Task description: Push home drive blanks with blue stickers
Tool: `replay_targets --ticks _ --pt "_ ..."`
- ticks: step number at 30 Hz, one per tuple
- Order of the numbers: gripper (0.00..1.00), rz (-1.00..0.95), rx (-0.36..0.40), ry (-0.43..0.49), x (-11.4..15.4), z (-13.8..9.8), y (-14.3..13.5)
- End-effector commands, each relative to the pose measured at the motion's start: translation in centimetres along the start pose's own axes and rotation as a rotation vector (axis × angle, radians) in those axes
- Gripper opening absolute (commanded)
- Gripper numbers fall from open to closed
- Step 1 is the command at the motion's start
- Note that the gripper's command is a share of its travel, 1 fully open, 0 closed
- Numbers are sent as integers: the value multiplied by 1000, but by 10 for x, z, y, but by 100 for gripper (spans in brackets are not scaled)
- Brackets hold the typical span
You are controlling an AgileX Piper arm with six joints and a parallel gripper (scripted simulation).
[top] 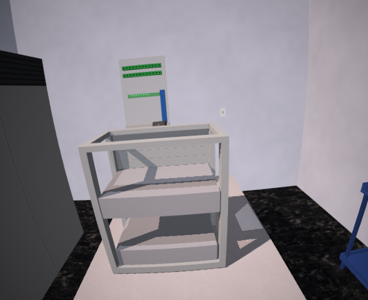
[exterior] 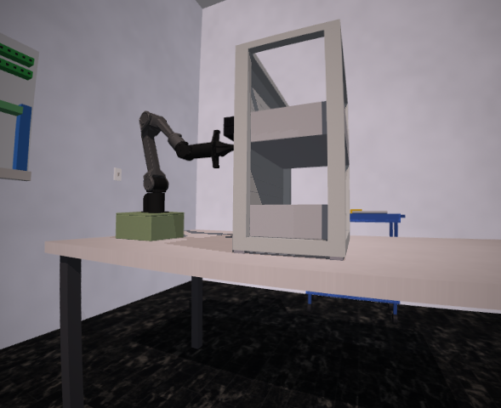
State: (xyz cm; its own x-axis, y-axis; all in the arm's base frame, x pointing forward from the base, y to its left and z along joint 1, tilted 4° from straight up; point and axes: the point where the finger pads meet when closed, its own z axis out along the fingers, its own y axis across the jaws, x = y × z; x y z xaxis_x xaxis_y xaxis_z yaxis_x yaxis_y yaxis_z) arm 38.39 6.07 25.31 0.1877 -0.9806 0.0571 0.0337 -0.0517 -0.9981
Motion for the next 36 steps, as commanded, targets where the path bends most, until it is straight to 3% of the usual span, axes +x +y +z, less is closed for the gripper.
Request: replay_targets --ticks 1,6,19,31,36 --pt "0 0 2 0 0 -16 -1" --pt "0 0 2 0 0 -33 -1" --pt "0 0 2 0 7 -34 -1" --pt "0 0 2 0 42 -35 -2" --pt "0 0 2 0 69 -35 -3"
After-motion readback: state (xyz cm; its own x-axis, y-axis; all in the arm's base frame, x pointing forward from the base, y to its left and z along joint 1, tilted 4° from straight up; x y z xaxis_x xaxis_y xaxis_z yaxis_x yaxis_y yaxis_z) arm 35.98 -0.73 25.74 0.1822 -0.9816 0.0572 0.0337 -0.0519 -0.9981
